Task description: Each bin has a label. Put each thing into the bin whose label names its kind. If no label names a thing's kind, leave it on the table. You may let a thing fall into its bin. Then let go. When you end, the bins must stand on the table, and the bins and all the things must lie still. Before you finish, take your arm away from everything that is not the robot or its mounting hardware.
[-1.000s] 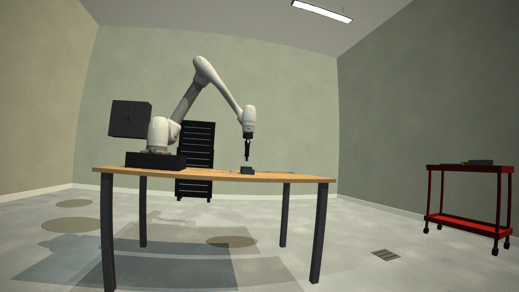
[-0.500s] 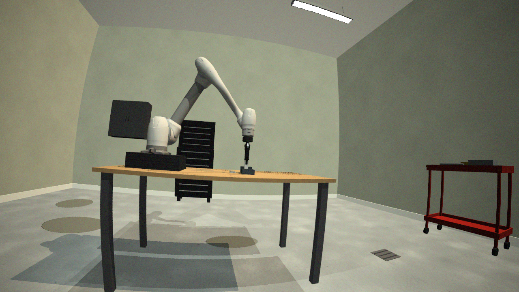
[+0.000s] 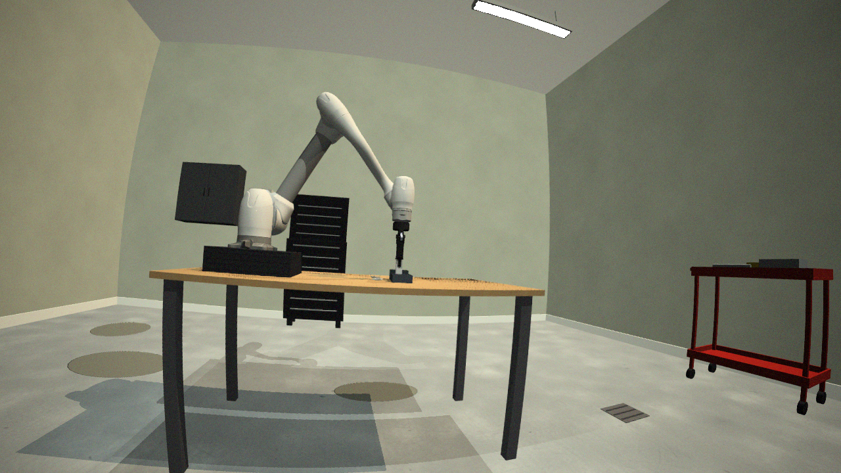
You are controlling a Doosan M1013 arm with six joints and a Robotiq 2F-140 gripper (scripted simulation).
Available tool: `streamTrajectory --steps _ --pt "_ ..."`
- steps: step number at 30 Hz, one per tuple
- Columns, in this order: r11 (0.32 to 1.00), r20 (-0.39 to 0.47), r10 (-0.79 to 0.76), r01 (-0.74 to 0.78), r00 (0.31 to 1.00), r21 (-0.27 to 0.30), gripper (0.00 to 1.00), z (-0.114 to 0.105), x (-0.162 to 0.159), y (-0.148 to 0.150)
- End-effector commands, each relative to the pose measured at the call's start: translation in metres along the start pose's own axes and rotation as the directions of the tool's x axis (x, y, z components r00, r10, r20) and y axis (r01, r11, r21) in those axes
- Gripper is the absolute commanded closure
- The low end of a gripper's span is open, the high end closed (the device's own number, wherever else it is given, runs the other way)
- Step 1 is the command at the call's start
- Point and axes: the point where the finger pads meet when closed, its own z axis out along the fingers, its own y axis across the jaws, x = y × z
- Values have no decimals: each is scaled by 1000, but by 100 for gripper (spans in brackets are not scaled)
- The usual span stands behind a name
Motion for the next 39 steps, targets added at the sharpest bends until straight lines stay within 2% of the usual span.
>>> streamTrajectory --steps 1,16,39 --pt "1000 0 0 0 1000 0 80 0 0 0" --pt "1000 0 0 0 1000 0 80 0 0 0" --pt "1000 0 0 0 1000 0 80 -28 0 0"
